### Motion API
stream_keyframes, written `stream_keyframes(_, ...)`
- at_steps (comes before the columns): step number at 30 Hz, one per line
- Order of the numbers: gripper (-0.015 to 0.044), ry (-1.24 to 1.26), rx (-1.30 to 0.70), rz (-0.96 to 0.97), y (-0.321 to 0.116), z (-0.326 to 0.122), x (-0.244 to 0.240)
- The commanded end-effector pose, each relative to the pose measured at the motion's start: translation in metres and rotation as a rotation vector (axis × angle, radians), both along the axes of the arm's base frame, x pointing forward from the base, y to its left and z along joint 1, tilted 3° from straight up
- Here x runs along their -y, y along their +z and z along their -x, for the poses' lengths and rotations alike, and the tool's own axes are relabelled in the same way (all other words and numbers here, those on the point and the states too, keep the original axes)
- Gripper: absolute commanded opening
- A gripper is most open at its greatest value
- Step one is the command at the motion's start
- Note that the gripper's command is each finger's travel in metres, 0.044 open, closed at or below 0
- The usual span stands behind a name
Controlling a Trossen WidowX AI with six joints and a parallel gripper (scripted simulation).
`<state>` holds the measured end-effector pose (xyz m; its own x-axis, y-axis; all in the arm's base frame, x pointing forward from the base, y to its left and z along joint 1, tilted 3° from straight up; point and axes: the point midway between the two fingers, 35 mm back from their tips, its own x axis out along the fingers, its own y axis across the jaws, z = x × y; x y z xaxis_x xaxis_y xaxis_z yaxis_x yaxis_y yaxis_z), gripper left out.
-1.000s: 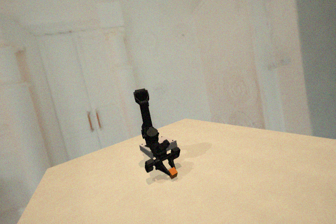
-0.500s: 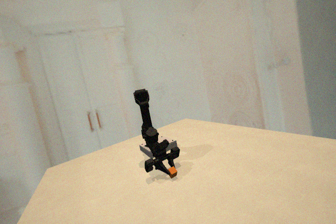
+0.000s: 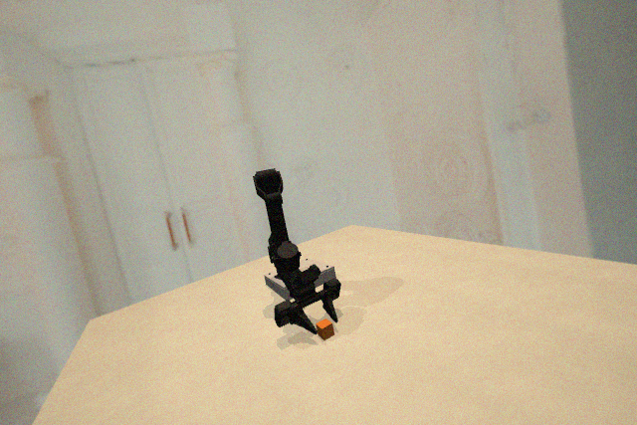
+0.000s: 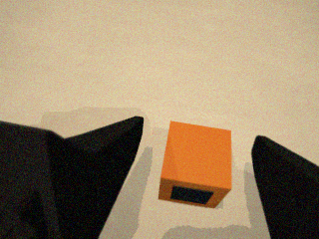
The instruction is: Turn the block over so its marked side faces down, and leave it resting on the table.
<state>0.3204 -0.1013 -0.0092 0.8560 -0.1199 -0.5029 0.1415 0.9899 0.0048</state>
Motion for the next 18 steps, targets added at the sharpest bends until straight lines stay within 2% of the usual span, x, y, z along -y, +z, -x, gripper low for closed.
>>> stream_keyframes(1, 0.0367, 0.001, 0.002, -0.005, 0.0001, 0.0, -0.0004)
stream_keyframes(4, 0.044, 0.001, 0.002, -0.005, 0.0001, 0.0, -0.0004)
stream_keyframes(18, 0.044, 0.001, 0.002, -0.005, 0.0001, 0.0, -0.0004)
